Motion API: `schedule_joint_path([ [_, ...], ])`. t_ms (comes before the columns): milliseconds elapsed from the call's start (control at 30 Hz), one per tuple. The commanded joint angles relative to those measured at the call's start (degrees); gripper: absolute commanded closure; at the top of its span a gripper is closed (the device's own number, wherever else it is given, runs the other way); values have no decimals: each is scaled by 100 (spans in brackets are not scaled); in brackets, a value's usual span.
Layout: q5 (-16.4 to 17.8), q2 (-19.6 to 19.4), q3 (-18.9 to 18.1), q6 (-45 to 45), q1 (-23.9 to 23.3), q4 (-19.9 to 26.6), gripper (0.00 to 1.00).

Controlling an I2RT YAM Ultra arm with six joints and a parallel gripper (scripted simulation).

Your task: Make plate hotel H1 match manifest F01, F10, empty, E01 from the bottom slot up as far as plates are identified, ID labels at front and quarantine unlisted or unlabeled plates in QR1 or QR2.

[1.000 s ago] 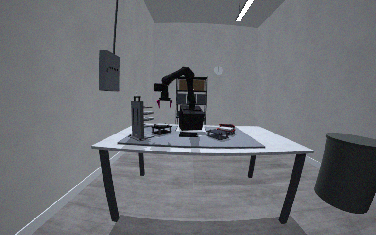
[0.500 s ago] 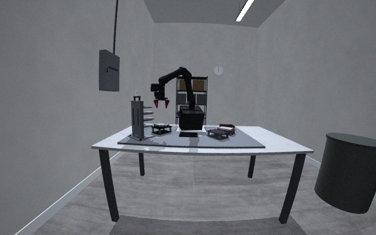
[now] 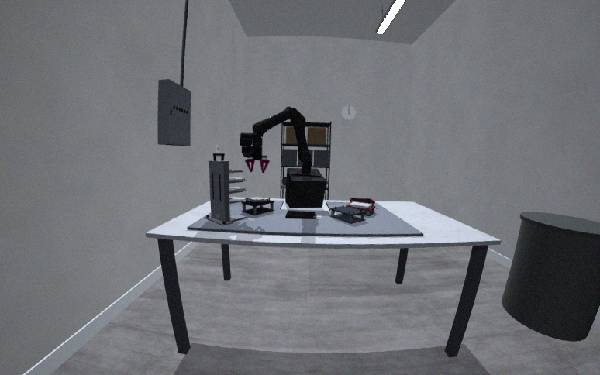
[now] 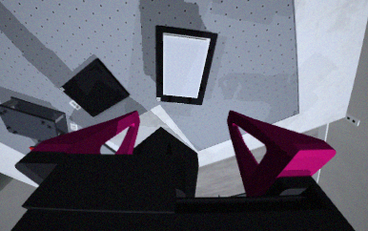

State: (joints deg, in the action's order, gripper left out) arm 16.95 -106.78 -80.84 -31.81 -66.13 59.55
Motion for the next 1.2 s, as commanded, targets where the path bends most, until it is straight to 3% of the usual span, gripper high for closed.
schedule_joint_path([
  [0, 26, 38, -33, 471, -18, -2, 0],
  [1167, -17, -837, 998, 1126, 441, -2046, 0],
])
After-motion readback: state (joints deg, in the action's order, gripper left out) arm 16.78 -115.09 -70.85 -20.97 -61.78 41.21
